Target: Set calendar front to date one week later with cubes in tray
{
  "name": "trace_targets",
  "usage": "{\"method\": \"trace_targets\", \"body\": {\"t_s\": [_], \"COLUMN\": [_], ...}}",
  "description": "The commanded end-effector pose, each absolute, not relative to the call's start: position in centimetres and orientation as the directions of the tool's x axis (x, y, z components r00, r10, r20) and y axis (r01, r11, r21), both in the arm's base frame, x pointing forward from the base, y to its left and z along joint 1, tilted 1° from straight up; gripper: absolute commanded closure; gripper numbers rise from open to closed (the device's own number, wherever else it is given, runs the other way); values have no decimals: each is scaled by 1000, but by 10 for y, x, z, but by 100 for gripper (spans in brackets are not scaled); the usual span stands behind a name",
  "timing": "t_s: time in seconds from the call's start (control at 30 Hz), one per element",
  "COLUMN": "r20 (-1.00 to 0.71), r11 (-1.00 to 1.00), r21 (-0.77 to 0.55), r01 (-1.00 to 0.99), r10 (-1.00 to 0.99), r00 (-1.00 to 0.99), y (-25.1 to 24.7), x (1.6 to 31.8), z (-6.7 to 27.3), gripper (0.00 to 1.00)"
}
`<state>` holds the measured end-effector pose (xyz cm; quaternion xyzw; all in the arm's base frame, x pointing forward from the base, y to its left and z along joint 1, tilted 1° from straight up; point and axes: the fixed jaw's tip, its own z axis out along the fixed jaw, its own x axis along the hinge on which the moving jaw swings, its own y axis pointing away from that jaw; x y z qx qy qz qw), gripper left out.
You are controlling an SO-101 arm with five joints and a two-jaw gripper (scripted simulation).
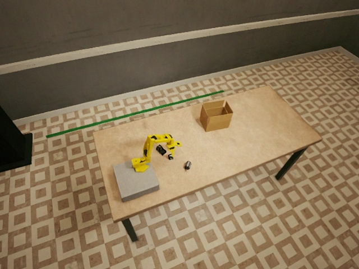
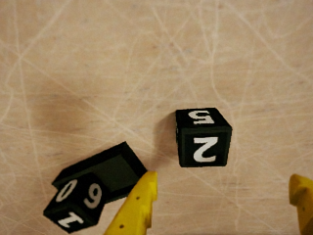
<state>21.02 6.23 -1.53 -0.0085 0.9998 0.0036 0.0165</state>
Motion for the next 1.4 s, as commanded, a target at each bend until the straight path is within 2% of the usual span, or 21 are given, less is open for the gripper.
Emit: {"method": "trace_targets", "body": {"t_s": [0.0, 0.8, 1.37], "r20": [-14, 21, 21], "r11": [1000, 1000, 1000], "r21": [4, -5, -5], "r01": [-13, -15, -15], "r10": [-13, -15, -15], "r00": [-1000, -1000, -1000], "y": [63, 62, 63], "x": [208, 203, 204], "z": [-17, -18, -37], "gripper": [65, 65, 65]}}
